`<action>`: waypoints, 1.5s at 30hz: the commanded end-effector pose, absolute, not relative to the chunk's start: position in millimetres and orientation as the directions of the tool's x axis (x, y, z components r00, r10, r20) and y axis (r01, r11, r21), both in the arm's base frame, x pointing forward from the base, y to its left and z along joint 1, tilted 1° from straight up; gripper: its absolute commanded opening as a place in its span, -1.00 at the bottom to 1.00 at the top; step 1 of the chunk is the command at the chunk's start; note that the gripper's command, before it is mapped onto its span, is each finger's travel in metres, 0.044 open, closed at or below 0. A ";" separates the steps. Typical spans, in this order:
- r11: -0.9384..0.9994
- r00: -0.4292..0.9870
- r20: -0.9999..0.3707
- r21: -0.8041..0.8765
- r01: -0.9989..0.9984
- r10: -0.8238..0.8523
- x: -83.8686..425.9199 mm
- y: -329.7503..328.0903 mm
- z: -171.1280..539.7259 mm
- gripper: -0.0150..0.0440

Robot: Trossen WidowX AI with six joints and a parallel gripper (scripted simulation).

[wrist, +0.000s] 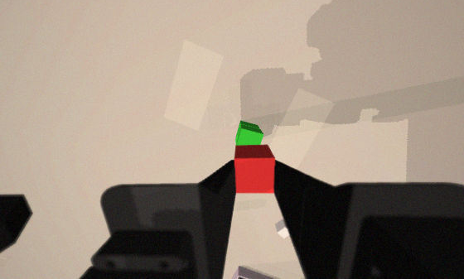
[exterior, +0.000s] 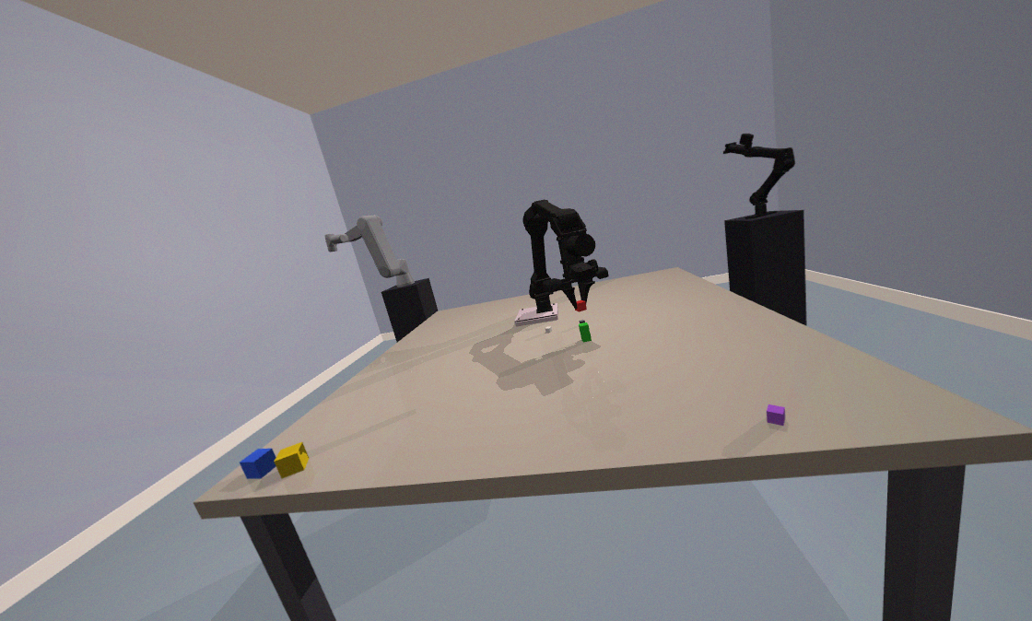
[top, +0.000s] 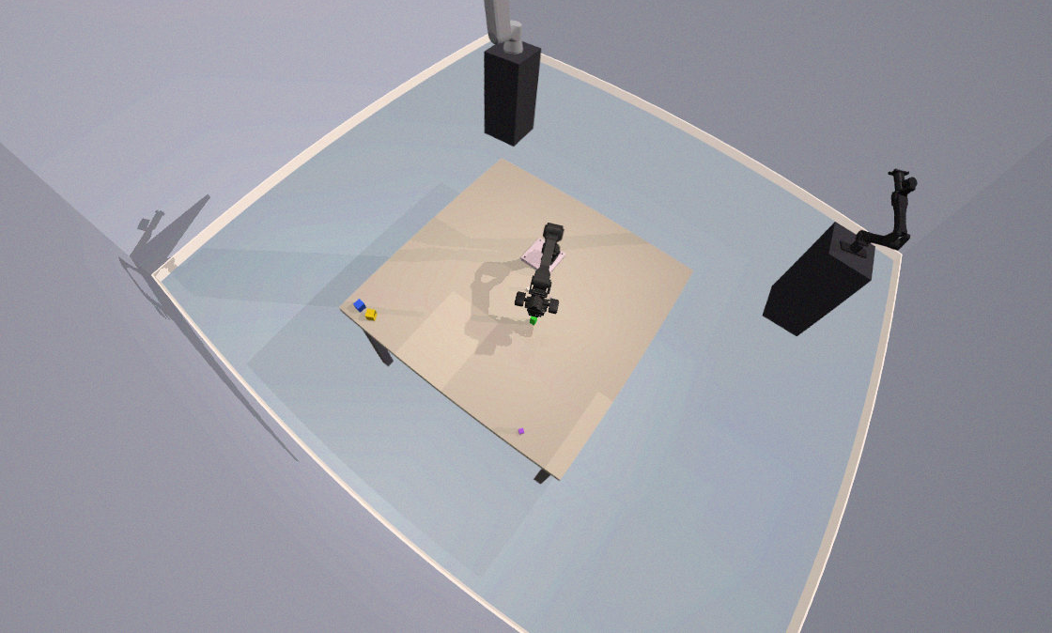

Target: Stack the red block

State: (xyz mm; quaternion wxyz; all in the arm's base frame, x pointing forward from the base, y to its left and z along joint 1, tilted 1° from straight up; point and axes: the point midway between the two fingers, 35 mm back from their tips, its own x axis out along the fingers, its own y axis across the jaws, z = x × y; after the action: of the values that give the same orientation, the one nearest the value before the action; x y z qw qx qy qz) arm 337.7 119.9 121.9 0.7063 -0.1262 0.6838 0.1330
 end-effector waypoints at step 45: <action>0.934 0.019 -1.000 0.008 -0.356 0.016 338.9 119.8 75.6 -0.49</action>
State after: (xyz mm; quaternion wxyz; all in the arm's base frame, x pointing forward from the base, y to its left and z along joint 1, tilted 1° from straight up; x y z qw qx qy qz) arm 339.0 119.2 76.5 0.7035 -0.1255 0.6871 0.1313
